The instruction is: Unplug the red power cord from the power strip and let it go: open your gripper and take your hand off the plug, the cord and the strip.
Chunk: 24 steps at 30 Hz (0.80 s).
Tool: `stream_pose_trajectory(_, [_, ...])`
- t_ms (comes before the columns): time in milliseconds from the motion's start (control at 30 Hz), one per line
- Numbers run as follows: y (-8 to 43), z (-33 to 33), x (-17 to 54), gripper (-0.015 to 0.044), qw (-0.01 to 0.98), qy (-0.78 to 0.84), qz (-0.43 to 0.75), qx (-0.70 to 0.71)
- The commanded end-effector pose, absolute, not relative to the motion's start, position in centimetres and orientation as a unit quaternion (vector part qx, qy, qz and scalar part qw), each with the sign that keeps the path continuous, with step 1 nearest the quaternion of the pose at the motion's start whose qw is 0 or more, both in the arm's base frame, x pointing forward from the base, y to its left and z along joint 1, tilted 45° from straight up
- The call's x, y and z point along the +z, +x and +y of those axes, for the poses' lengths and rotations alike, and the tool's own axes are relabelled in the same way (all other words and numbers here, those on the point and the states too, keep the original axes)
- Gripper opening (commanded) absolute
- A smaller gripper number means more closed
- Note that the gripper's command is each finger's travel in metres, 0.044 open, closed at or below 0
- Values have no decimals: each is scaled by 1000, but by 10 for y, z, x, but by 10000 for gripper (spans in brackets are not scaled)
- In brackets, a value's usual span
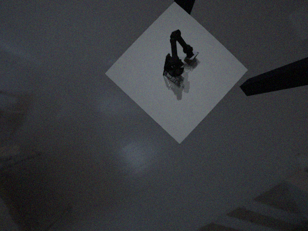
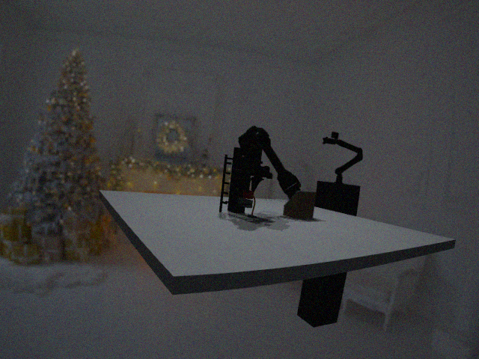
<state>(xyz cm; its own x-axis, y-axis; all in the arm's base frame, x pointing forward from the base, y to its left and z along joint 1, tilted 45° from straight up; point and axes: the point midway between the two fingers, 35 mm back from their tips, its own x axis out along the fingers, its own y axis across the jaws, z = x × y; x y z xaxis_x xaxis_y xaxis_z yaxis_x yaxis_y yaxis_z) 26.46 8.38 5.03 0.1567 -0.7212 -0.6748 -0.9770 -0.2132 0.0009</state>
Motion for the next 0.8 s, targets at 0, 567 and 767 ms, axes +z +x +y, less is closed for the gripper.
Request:
stream_pose_trajectory(0, [260, 108, 35, 0, 242, -721, 573, 305])
stream_pose_trajectory(567, [256, 112, 26, 157, 240, -722, 573, 303])
stream_pose_trajectory(767, [256, 112, 26, 315, 240, -722, 573, 303])
